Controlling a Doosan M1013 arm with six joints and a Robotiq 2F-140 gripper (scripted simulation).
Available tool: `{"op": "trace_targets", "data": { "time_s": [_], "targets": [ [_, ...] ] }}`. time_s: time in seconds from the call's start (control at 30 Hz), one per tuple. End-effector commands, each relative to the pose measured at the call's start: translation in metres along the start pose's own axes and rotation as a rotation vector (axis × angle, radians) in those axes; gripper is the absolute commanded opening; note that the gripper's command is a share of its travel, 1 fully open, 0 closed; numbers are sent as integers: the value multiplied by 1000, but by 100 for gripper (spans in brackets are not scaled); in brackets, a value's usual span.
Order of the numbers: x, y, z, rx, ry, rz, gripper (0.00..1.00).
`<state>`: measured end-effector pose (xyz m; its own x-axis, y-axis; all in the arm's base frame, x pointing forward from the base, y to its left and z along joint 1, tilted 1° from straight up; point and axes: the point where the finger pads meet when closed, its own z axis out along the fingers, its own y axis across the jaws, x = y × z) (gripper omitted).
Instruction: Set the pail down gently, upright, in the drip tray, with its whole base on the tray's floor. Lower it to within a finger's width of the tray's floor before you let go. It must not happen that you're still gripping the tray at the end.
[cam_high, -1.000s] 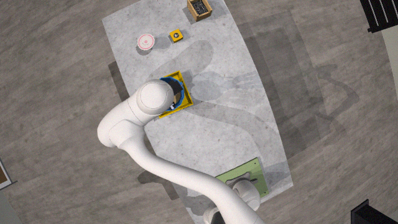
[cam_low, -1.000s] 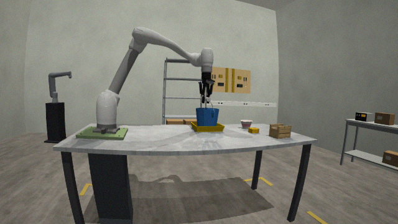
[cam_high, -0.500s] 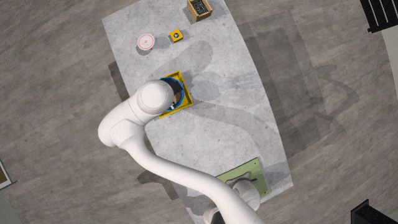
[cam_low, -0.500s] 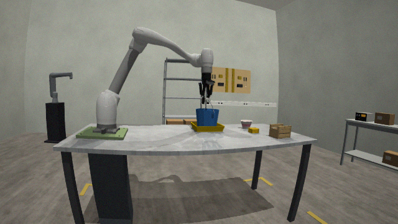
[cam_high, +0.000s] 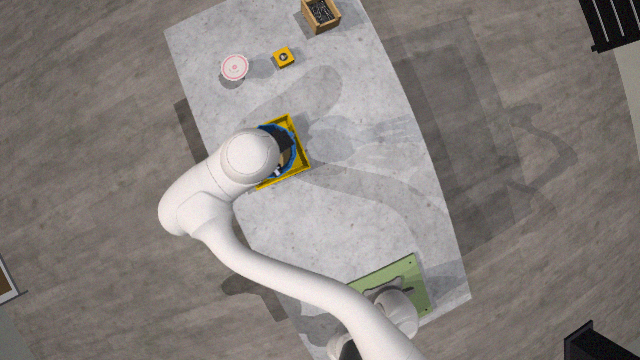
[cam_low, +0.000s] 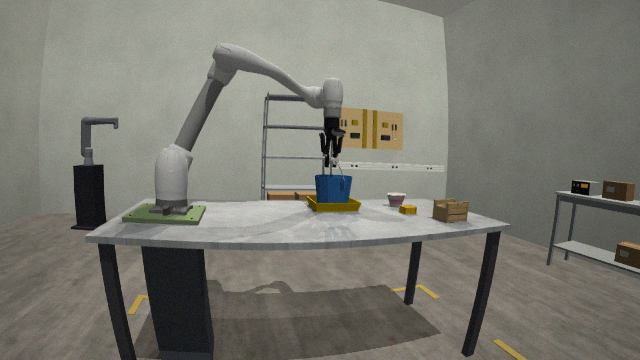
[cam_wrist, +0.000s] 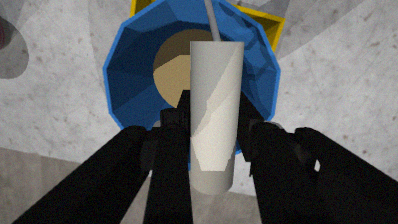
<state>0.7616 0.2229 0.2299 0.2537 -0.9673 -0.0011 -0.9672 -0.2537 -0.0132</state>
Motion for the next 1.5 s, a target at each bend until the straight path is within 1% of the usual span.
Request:
{"op": "trace_targets", "data": {
  "time_s": [0.0,1.03,1.07,1.47],
  "targets": [
    [0,0,-1,2,0,0,10],
    [0,0,-1,2,0,0,10],
    [0,0,-1,2,0,0,100],
    [0,0,-1,2,0,0,100]
  ]
}}
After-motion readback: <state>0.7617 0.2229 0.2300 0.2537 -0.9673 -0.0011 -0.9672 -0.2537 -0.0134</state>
